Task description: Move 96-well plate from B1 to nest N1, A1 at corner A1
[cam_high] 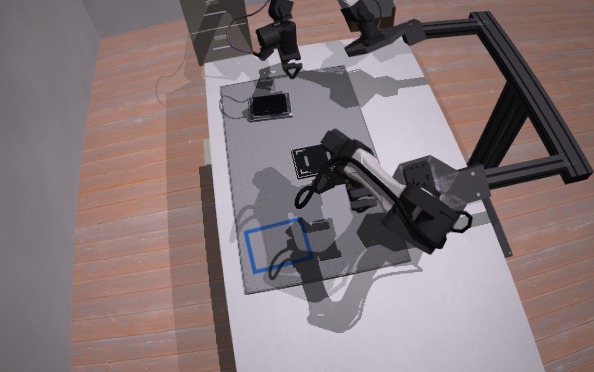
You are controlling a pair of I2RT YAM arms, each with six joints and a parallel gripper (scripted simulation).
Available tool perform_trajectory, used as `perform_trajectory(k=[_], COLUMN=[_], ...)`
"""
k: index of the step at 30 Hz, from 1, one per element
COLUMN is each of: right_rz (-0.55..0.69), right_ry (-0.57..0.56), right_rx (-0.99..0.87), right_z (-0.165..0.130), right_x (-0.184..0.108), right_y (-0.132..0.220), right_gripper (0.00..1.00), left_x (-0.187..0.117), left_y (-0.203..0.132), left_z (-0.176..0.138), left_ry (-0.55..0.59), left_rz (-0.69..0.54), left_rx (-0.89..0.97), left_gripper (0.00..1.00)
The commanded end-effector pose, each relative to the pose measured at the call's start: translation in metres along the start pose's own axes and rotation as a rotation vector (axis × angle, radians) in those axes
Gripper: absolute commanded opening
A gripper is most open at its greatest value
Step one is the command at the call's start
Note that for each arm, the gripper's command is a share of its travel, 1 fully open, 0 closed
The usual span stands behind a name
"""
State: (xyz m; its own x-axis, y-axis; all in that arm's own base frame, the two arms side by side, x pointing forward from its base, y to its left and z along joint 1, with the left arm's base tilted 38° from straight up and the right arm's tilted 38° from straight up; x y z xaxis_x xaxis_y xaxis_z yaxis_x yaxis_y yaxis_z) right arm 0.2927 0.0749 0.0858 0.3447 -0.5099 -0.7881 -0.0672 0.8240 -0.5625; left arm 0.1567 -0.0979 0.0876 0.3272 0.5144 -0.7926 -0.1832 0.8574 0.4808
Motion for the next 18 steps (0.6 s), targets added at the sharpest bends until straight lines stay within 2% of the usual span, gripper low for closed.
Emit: perform_trajectory(k=[1,5,18], right_rz=[-0.011,-0.011,0.0], right_ry=[0.006,0.007,0.019], right_rx=[0.004,0.004,0.003], right_z=[-0.019,-0.027,-0.081], right_x=[-0.016,-0.021,-0.057], right_y=[-0.001,-0.001,-0.004], right_gripper=[1.0,1.0,1.0], left_x=[-0.001,-0.001,-0.001], left_y=[0.001,0.001,0.001], left_z=[0.0,0.0,0.0], left_ry=[-0.004,-0.004,-0.004], left_rz=[0.004,0.004,0.004], left_rx=[0.004,0.004,0.004], left_gripper=[1.0,1.0,1.0])
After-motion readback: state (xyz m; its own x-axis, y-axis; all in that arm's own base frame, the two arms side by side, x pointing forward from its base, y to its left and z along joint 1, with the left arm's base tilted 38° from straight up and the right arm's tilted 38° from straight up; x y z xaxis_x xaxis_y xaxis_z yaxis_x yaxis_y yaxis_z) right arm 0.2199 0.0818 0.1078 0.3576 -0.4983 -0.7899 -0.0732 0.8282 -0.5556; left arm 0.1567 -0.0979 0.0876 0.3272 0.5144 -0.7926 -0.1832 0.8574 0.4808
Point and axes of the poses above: on each arm, the point where the finger pads meet when closed, its own x axis out along the fingers, its own y axis across the jaws, z = x × y, the point moved 7 cm from there along -x, back along the fingers, and after that the axes turned 6 degrees about -x, right-handed, at the moved point
